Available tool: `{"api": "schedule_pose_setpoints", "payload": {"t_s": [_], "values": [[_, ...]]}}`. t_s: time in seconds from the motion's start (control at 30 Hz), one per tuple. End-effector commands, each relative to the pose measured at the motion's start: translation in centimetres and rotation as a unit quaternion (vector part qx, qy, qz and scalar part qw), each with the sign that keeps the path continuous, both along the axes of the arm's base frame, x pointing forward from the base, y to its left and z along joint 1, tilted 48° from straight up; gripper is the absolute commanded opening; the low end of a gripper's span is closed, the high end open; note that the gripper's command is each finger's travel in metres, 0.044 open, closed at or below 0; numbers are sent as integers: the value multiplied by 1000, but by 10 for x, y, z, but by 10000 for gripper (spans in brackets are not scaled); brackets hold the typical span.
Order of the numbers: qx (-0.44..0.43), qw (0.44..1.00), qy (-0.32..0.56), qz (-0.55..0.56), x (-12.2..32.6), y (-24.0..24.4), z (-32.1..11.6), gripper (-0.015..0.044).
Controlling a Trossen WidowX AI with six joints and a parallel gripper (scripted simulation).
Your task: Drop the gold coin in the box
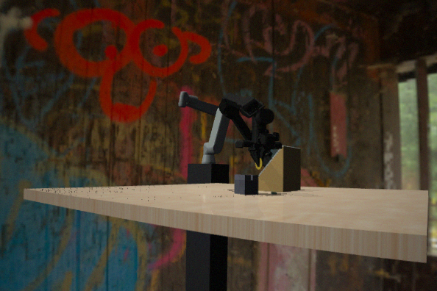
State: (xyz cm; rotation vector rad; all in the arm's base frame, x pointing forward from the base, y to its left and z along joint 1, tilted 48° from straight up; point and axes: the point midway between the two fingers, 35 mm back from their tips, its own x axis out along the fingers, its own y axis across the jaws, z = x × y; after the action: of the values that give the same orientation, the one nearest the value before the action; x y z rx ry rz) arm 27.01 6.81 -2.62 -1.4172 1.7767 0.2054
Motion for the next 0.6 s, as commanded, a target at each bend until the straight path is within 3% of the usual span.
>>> {"api": "schedule_pose_setpoints", "payload": {"t_s": [0.0, 0.57], "values": [[0, 1000, -3, 1, 8, -4, 6, 0], [-6, 1000, -2, 1, 30, -27, 28, 0]]}}
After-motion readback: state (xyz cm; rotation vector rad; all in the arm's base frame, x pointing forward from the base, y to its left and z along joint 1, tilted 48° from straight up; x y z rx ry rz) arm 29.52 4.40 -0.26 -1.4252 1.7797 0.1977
